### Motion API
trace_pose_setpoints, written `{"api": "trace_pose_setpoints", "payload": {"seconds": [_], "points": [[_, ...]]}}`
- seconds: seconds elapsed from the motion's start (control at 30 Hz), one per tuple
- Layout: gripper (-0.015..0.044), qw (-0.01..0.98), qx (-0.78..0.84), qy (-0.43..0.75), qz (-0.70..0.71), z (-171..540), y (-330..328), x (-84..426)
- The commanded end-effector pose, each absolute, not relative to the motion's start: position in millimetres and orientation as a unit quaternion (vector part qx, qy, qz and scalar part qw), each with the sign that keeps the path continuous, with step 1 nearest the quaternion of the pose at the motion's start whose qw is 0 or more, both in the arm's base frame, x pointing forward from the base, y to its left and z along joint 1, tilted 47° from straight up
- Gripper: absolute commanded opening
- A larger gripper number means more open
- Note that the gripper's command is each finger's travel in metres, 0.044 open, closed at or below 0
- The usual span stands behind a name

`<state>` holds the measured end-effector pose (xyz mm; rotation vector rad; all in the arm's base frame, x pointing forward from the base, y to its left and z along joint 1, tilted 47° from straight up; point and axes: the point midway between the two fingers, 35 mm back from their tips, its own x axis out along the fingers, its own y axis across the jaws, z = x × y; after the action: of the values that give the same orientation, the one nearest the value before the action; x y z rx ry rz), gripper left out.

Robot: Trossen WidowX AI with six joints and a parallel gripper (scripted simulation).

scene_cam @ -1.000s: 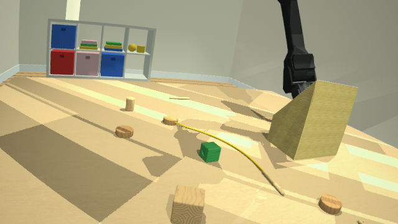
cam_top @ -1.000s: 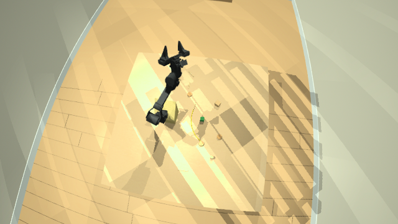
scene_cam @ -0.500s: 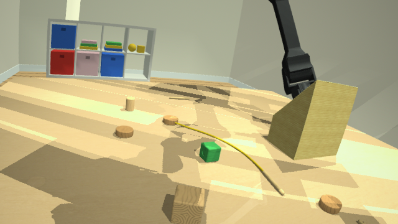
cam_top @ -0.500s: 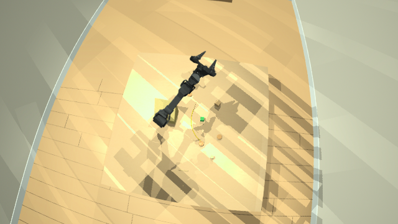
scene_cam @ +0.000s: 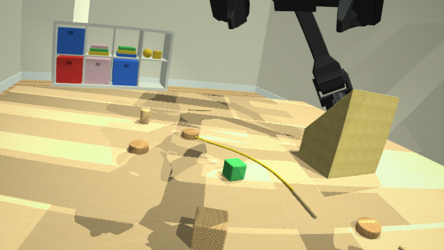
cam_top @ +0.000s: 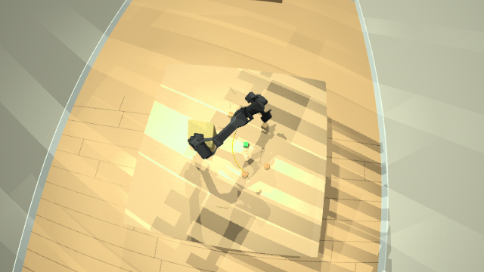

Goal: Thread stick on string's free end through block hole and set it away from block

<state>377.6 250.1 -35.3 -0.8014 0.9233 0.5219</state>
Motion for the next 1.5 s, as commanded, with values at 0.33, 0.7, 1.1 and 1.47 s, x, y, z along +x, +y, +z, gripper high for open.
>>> {"api": "trace_pose_setpoints", "payload": {"seconds": [0.33, 0.7, 1.1, 1.47], "points": [[0.044, 0.324, -0.649, 0.632, 0.272, -48, 38, 319], [0.044, 0.225, -0.658, 0.651, 0.304, -39, 9, 305], [0.0335, 0.225, -0.658, 0.651, 0.304, -40, 10, 305], [0.0238, 0.227, -0.657, 0.651, 0.304, -40, 10, 305]]}}
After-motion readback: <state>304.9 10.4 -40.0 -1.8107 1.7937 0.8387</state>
